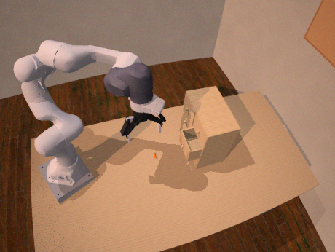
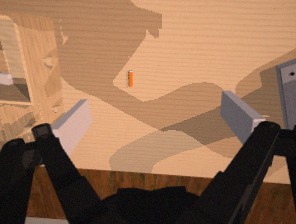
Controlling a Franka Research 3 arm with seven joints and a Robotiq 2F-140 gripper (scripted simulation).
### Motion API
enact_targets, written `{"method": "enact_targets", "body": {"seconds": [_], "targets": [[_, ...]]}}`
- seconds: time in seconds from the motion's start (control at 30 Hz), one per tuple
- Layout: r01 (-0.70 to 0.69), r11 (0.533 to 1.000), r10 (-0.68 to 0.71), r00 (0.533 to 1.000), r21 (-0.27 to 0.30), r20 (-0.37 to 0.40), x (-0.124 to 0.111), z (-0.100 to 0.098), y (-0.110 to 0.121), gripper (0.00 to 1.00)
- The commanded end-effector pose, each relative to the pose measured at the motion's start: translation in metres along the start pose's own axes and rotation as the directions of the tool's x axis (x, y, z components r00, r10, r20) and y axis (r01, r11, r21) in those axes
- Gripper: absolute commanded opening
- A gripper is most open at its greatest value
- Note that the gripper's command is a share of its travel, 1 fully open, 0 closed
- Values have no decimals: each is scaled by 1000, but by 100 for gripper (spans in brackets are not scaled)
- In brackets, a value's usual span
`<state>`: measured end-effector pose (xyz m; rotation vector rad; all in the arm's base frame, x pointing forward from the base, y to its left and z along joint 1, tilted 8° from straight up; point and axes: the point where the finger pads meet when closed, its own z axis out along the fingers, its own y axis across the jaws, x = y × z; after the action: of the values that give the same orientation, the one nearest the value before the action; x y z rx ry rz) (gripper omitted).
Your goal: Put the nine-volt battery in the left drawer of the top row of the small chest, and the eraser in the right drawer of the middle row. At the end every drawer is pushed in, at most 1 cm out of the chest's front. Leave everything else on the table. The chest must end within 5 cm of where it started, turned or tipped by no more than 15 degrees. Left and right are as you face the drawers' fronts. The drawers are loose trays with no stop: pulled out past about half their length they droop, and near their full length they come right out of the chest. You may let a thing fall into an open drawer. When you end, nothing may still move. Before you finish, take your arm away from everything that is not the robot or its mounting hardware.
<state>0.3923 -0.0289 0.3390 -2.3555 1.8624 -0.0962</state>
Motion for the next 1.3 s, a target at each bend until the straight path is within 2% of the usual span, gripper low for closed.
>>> {"method": "enact_targets", "body": {"seconds": [0.0, 0.1, 0.2, 0.3, 0.33, 0.4, 0.43, 0.5, 0.53, 0.57, 0.63, 0.67, 0.7, 0.77, 0.87, 0.9, 0.93, 0.97, 1.03, 1.1, 1.13, 1.17, 1.2, 1.23, 1.27], "targets": [[-275, 961, 275, 961, -9, 14, -5, 4, 7, 100], [-351, 936, 351, 936, -13, 17, -5, 4, 7, 100], [-466, 885, 466, 884, -14, 13, -4, 5, 12, 100], [-482, 876, 482, 876, -15, 14, -4, 5, 12, 100], [-569, 822, 570, 822, -15, 9, -3, 6, 16, 100], [-602, 798, 602, 798, -17, 10, -3, 6, 16, 100], [-649, 760, 649, 760, -14, 4, -2, 8, 20, 100], [-701, 713, 701, 713, -17, 6, -2, 8, 20, 100], [-708, 706, 708, 706, -18, 6, -2, 8, 20, 100], [-747, 664, 747, 664, -13, 0, -1, 10, 24, 100], [-792, 611, 792, 611, -18, 1, -1, 10, 24, 100], [-797, 603, 798, 603, -18, 2, -1, 10, 24, 100], [-831, 556, 831, 556, -13, -4, 0, 12, 28, 100], [-868, 497, 868, 497, -18, -3, 0, 12, 28, 100], [-869, 494, 869, 494, -18, -3, 0, 12, 28, 100], [-919, 393, 919, 393, -16, -7, 1, 14, 31, 100], [-923, 385, 923, 385, -17, -7, 1, 14, 31, 100], [-943, 333, 943, 333, -12, -11, 2, 16, 34, 100], [-960, 281, 960, 281, -15, -11, 2, 16, 34, 100], [-979, 201, 979, 201, -12, -14, 3, 17, 37, 100], [-982, 187, 982, 187, -13, -14, 3, 17, 37, 100], [-991, 135, 991, 135, -8, -16, 4, 19, 40, 100], [-994, 104, 994, 104, -11, -16, 4, 19, 40, 100], [-994, 104, 994, 104, -11, -16, 4, 19, 40, 100], [-999, 36, 999, 37, -9, -18, 5, 20, 42, 100]]}}
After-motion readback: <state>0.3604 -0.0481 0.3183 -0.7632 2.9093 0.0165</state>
